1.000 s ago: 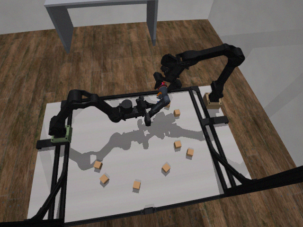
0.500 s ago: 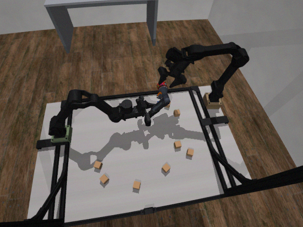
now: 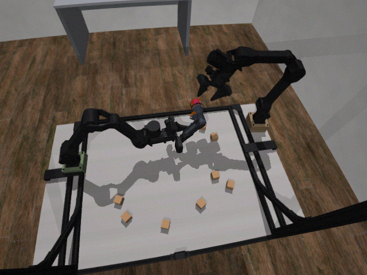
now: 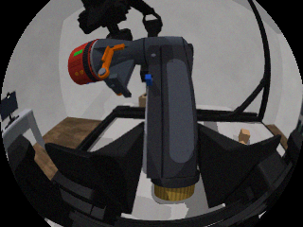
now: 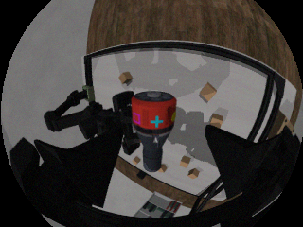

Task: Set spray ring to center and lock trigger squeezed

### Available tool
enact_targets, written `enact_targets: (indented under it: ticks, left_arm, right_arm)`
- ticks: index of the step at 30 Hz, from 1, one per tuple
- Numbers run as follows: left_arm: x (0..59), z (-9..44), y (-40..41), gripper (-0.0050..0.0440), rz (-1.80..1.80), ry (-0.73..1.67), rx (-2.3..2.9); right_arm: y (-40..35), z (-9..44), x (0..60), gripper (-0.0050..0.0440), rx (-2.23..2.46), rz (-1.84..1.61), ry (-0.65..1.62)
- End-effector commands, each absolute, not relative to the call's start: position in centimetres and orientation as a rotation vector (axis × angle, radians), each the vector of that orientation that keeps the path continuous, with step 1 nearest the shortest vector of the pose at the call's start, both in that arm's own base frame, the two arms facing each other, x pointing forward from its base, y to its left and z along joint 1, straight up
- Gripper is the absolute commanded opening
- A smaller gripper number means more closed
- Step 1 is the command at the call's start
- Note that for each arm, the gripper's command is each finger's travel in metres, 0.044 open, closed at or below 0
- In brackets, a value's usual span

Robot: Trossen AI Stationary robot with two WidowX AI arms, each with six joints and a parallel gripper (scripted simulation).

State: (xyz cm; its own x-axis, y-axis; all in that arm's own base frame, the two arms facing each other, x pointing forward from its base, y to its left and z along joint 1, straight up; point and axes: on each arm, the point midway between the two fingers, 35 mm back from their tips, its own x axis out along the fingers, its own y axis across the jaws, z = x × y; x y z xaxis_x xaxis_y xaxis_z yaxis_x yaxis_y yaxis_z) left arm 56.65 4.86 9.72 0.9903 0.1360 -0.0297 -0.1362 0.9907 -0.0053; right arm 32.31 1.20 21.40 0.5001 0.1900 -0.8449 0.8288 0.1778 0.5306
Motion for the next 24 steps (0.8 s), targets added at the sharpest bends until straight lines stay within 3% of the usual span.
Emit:
enact_targets:
  ticks: [1, 24]
  left_arm:
    - [56.8, 10.8, 4.9, 0.0, 0.139, 0.0, 0.0]
    - [56.8, 10.8, 4.9, 0.0, 0.139, 0.0, 0.0]
  right_arm:
    - [1.0, 22.9, 31.9, 0.04, 1.352, -0.557, 0.972]
    - [0.8, 21.5, 30.4, 0.04, 1.406, -0.404, 0.824]
